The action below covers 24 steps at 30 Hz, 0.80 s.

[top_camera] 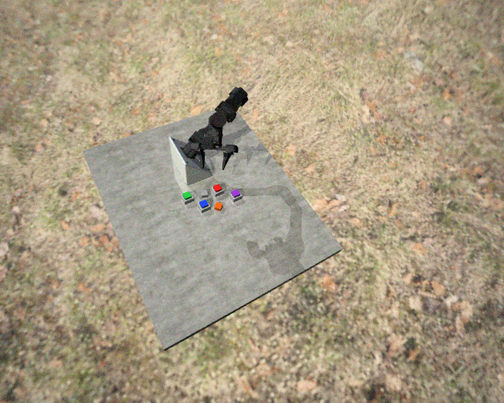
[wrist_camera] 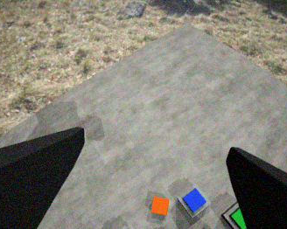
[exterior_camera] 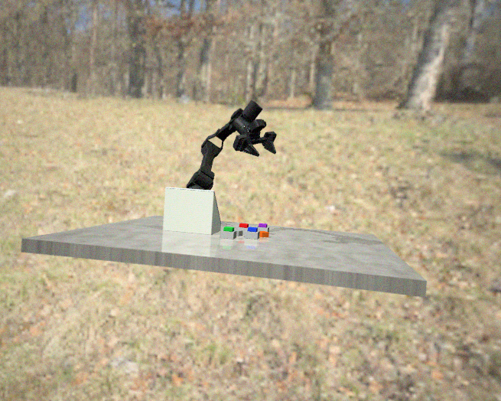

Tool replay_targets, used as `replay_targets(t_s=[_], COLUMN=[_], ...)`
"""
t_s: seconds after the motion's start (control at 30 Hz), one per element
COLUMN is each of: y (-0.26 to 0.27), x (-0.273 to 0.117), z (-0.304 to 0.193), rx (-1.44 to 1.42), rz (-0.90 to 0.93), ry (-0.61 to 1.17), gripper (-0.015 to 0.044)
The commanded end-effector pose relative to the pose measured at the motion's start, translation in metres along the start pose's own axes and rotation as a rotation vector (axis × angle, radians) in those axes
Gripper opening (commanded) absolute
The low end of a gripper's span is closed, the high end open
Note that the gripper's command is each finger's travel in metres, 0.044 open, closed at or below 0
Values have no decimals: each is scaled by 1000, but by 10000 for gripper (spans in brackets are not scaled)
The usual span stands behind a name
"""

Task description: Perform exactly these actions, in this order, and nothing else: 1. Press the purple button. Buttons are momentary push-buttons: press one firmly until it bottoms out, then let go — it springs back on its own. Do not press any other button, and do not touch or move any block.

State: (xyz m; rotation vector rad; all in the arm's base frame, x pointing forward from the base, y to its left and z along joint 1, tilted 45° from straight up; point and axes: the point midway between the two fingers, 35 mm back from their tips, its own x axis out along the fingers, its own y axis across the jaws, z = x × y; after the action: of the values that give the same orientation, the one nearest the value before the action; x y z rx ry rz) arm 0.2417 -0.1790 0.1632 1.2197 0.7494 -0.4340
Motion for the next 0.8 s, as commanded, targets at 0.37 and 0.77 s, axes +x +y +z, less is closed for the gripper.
replay_targets(t_s=[0.37,0.77], y=[61,53], x=[64,90], z=[-199,-227], rx=[-758,-759], rz=[131,130], ry=[904,902], gripper=[400,295])
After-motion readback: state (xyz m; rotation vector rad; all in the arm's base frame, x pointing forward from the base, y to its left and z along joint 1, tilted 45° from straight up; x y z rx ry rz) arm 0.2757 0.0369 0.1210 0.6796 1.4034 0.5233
